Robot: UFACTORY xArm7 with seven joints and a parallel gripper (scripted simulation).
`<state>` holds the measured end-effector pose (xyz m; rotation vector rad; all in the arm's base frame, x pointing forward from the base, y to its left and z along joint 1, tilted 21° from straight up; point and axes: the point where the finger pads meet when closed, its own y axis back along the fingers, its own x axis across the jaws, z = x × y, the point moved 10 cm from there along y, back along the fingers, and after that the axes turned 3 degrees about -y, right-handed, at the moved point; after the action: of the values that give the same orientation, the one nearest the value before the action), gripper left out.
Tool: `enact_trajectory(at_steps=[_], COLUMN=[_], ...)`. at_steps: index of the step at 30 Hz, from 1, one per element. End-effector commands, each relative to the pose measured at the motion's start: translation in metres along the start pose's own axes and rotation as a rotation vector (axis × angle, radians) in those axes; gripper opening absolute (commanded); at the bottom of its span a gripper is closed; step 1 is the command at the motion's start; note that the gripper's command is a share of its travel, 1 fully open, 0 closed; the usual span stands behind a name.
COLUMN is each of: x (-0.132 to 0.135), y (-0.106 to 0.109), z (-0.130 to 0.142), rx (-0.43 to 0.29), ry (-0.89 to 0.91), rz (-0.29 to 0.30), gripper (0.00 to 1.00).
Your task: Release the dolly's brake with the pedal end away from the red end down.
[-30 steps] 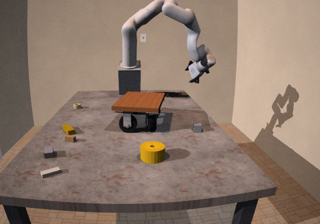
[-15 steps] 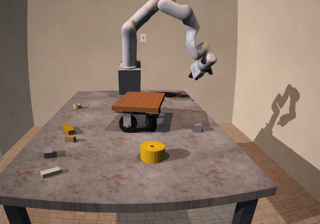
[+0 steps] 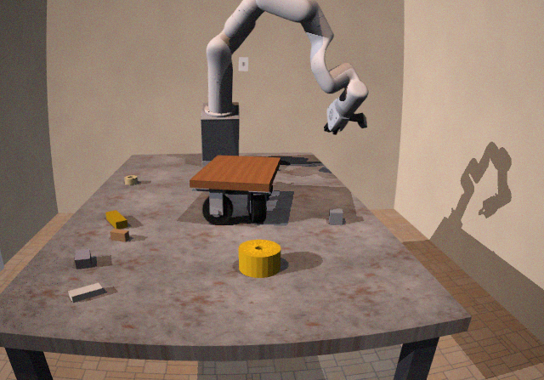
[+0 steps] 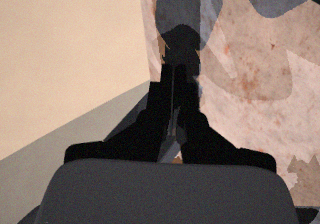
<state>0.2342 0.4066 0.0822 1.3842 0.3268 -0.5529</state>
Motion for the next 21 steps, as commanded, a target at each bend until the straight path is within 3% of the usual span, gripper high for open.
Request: enact_trajectory(at_steps=[1,3,15,17,21], x=[0.000,0.027,0.027,0.049,0.054], y=[0.004,0.057,0.058,0.106,0.115], z=[0.000,0.033,0.033,0.075,0.082], rx=[0.005,0.077,0.077,0.159,0.159], ry=[-0.001,-0.150,-0.150,-0.330,-0.330], rz=[0.003,0.043,0.043,0.089,0.089], gripper=[0.00,0.00,0.00,0.00,0.00])
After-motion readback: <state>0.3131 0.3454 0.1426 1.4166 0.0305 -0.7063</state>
